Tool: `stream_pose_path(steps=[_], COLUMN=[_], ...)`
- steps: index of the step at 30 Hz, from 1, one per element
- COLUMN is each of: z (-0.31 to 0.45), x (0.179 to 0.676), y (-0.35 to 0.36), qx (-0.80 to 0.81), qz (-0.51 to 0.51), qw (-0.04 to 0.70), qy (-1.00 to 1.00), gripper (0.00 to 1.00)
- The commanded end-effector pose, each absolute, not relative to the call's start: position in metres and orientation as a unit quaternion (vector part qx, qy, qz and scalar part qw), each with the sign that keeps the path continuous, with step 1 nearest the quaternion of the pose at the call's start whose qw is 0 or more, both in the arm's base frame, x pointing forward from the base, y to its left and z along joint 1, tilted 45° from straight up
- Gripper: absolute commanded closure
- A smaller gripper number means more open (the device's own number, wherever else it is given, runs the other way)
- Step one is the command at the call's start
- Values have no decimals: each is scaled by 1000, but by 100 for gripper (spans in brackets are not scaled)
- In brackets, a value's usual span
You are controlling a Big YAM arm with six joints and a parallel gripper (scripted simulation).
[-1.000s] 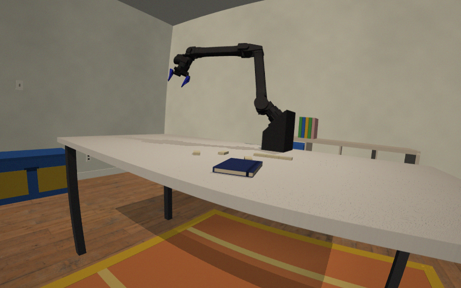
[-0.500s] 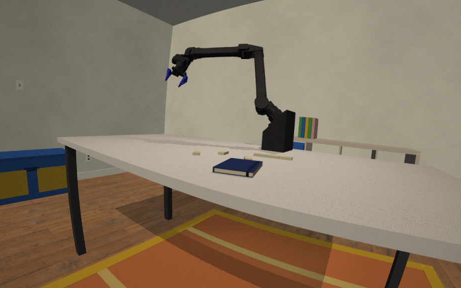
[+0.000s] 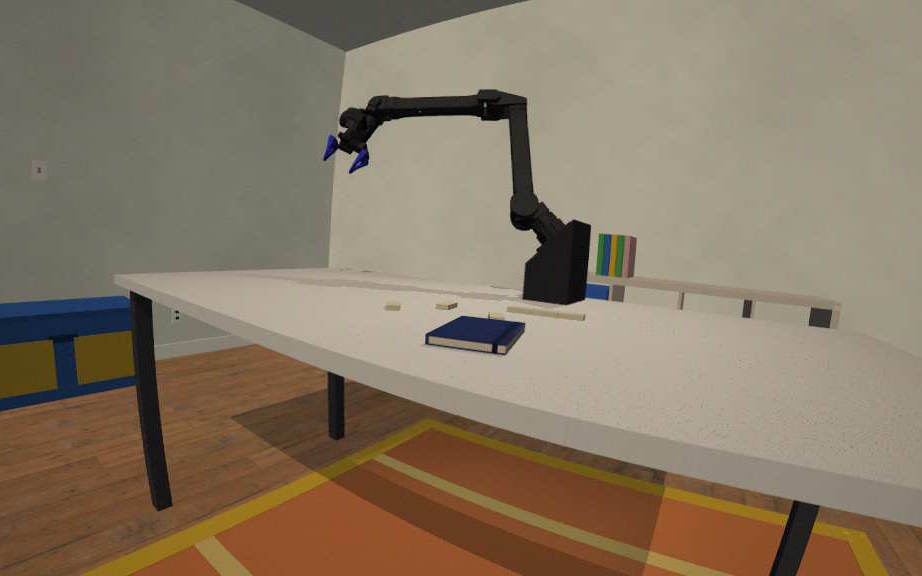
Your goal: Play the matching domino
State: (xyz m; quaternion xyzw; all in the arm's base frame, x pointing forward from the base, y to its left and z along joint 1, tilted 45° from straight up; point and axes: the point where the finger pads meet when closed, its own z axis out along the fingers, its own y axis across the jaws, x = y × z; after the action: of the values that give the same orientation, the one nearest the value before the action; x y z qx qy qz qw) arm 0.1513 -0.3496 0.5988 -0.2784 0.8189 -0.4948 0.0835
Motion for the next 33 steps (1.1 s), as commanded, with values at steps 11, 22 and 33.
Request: stream_pose_path(steps=[11,22,33], z=[596,591,588], x=[199,231,243], y=[-352,-347,-341], qx=[-248,-232,-231], qz=[-506,-502,-499], qw=[154,202,220], qy=[812,808,806], gripper=[0,0,0])
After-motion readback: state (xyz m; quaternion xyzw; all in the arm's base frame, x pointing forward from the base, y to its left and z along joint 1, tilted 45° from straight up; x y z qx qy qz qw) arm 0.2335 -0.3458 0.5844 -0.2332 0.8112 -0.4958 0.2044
